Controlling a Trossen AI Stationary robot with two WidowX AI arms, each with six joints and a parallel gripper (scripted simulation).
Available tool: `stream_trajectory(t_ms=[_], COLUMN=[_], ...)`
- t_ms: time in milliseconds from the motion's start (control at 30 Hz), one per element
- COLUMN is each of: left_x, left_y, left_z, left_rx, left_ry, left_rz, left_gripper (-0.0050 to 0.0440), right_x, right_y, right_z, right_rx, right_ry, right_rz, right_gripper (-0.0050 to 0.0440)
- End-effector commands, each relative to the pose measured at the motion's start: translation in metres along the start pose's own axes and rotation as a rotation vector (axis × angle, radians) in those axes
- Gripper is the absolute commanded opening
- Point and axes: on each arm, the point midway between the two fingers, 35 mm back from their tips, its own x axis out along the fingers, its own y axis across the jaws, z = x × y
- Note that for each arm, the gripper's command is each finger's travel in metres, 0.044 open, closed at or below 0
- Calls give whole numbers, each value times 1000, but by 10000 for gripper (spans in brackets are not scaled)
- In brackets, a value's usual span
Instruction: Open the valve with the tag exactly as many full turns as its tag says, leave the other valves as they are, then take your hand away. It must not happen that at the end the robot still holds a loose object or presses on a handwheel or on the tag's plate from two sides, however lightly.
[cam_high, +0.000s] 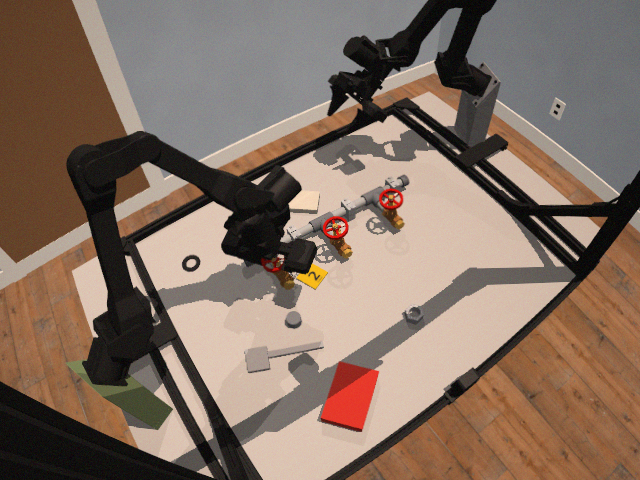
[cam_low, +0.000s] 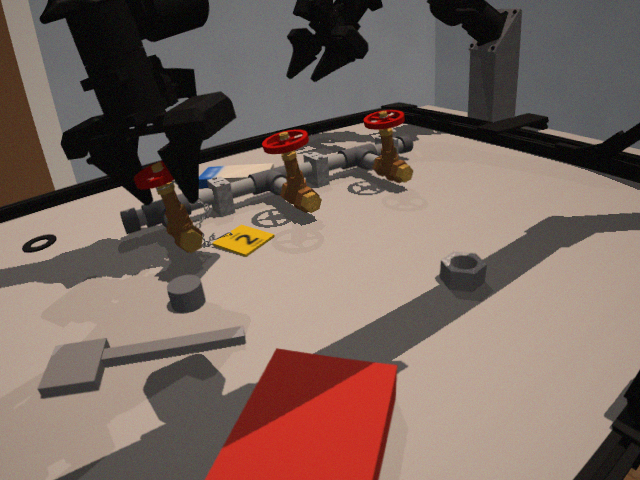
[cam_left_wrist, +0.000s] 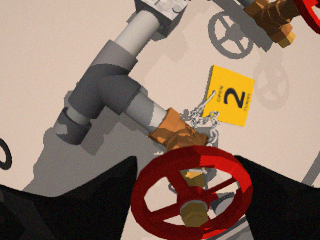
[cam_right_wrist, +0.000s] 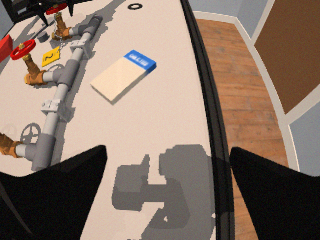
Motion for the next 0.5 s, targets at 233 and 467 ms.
stream_trajectory(t_ms=[233, 467], left_x=[0, 0], left_y=[0, 0], left_z=[0, 0], left_rx=[145, 614], left_ry=[0, 0], left_rz=[0, 0], left_gripper=[400, 400], right_x=[0, 0], right_y=[0, 0], right_z=[0, 0], right_rx=[0, 0], right_ry=[0, 0], right_rz=[0, 0], right_gripper=[400, 400])
